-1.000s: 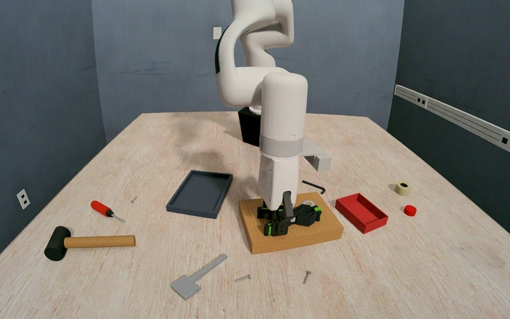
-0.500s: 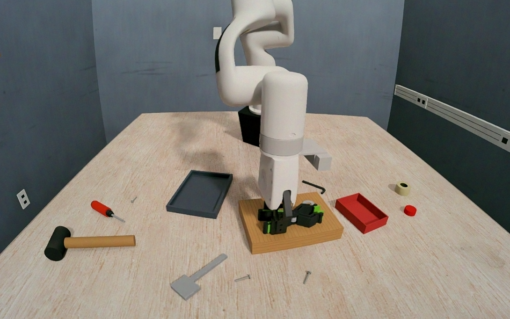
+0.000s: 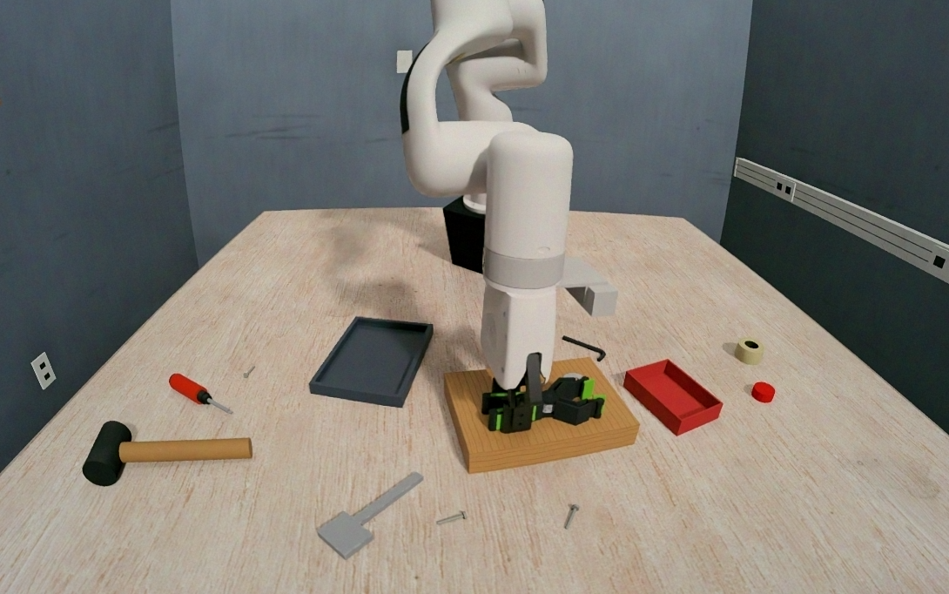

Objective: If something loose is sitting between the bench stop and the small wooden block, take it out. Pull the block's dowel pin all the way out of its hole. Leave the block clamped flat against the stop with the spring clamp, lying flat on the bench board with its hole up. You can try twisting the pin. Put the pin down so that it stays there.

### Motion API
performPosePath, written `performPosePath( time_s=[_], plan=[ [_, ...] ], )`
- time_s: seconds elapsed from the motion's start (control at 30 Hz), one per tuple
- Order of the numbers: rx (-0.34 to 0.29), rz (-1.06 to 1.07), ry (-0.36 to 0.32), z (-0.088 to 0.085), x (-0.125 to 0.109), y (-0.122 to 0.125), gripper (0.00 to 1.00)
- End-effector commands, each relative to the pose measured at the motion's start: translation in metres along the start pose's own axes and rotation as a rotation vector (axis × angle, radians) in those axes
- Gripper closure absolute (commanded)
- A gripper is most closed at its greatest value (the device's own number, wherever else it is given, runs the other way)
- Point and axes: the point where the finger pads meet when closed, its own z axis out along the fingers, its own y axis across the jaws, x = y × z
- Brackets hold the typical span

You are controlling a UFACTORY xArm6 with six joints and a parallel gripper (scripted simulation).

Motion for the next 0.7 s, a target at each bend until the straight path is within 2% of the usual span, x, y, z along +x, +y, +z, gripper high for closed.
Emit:
performPosePath(
  time_s=[0.0, 0.17, 0.2, 0.67],
  plan=[
    [-0.002, 0.000, 0.000, -0.0011, 0.0000, 0.0008, 0.65],
    [-0.002, 0.000, 0.000, -0.0021, 0.0000, 0.0008, 0.65],
    [-0.002, 0.000, 0.000, -0.0021, 0.0000, 0.0008, 0.72],
    [-0.002, 0.000, 0.000, -0.0041, 0.0000, 0.0008, 0.73]
  ],
)
